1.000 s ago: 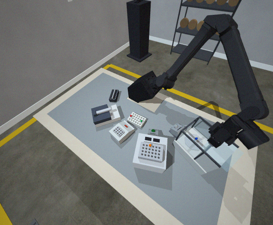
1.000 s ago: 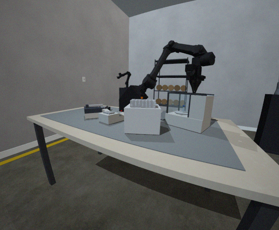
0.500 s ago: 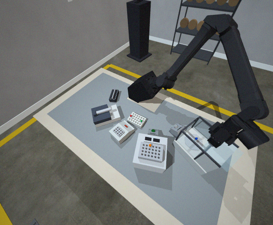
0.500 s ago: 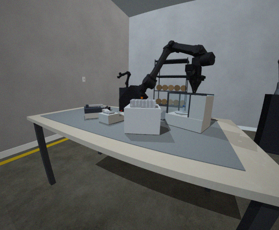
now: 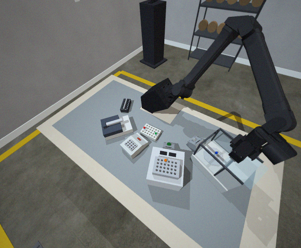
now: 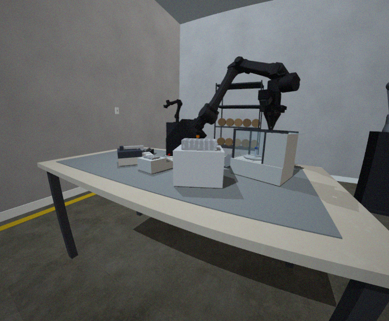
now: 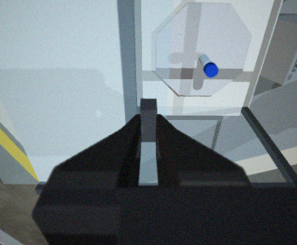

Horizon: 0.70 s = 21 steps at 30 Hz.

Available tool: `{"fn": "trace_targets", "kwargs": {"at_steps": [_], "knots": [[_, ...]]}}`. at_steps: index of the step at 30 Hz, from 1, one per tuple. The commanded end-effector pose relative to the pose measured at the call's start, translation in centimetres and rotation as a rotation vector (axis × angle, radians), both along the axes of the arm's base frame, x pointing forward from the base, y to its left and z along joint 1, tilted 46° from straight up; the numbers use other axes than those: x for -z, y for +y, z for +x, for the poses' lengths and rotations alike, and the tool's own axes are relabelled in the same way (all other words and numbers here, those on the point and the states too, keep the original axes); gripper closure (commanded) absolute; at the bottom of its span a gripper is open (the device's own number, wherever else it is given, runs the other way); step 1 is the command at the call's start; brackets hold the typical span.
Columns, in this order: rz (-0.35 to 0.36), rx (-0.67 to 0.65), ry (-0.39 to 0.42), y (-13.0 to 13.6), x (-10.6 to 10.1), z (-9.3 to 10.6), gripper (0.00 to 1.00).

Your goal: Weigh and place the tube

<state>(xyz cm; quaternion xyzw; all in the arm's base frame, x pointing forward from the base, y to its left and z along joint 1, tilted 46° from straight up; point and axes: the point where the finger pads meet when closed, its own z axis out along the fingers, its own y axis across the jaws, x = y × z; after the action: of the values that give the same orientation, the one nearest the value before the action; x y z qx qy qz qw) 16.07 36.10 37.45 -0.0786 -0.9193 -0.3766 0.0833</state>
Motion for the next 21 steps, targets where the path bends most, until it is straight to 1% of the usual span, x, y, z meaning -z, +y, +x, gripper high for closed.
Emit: {"fn": "trace_targets", "kwargs": {"at_steps": [1, 5, 6, 7, 21], "knots": [[0.037, 0.000, -0.021, 1.4, -2.5, 0.4, 0.94], [0.037, 0.000, -0.021, 1.4, -2.5, 0.4, 0.94], [0.031, 0.014, -0.016, 0.0, -1.2, 0.3, 0.70], [0.027, 0.004, -0.019, 0.1, -1.5, 0.2, 0.70], [0.027, 0.004, -0.019, 0.1, -1.5, 0.2, 0.70]]}}
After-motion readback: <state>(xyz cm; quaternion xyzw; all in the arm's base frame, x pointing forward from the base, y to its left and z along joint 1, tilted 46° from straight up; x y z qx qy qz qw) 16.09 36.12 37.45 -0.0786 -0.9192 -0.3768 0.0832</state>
